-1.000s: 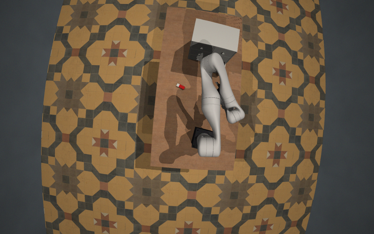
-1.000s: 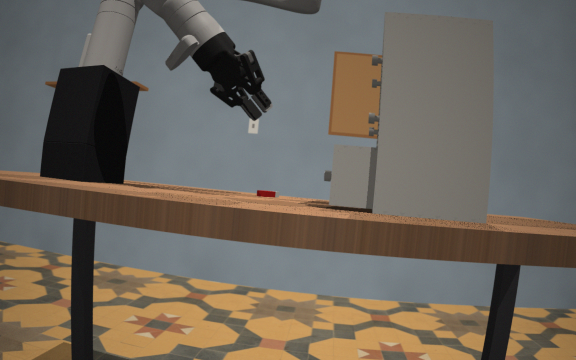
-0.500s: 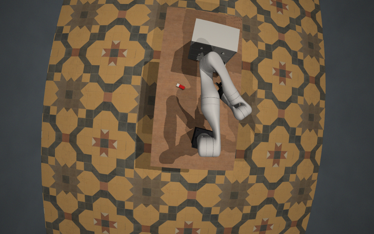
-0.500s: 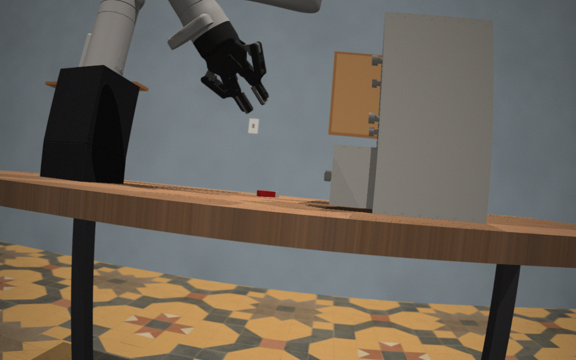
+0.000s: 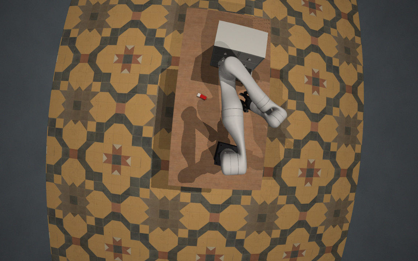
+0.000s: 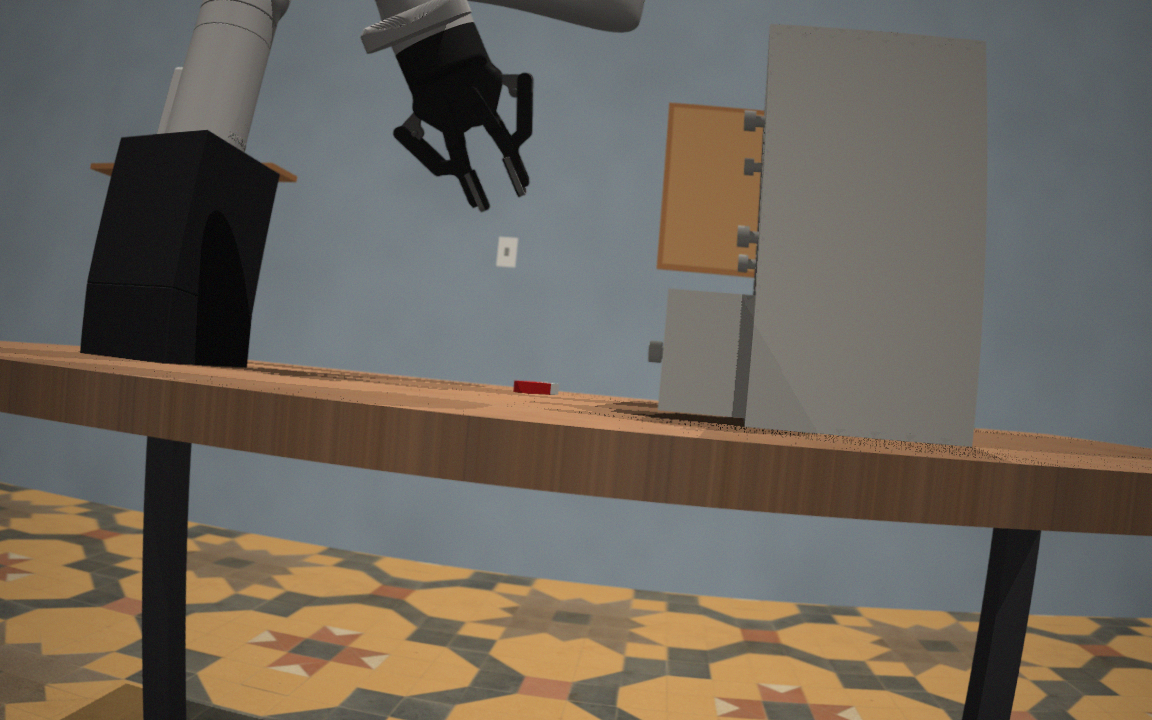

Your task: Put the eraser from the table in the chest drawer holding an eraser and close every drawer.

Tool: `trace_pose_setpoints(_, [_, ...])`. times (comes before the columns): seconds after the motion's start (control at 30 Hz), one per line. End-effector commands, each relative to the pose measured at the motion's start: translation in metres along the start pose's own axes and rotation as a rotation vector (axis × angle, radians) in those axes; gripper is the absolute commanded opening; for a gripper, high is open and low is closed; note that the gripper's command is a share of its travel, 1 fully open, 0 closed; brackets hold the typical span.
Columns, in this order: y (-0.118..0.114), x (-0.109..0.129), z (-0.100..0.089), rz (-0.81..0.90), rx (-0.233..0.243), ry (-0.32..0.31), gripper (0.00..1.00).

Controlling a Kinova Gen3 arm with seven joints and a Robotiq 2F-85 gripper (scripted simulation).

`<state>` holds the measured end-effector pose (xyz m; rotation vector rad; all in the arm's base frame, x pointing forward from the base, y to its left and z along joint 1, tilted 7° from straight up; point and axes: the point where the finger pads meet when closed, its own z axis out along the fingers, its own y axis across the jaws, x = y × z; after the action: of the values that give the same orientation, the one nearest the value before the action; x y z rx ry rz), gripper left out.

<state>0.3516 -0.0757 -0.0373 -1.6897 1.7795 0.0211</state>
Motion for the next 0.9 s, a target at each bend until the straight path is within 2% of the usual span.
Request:
trace_pose_setpoints(0.0, [-0.002,-0.003,-0.001,-0.066,-0.026,-0.002,0.33])
trace_pose_setpoints(0.37, [0.001,-0.008,-0.012,-0.347,-0.157,-0.002,0.33])
trace_pose_setpoints(0.43, [0.001,-0.008,-0.012,-0.347,-0.157,-0.002,0.33])
trace_pose_setpoints(0.87, [0.004,-0.014,-0.025,-0.665,-0.305,-0.001,0.33])
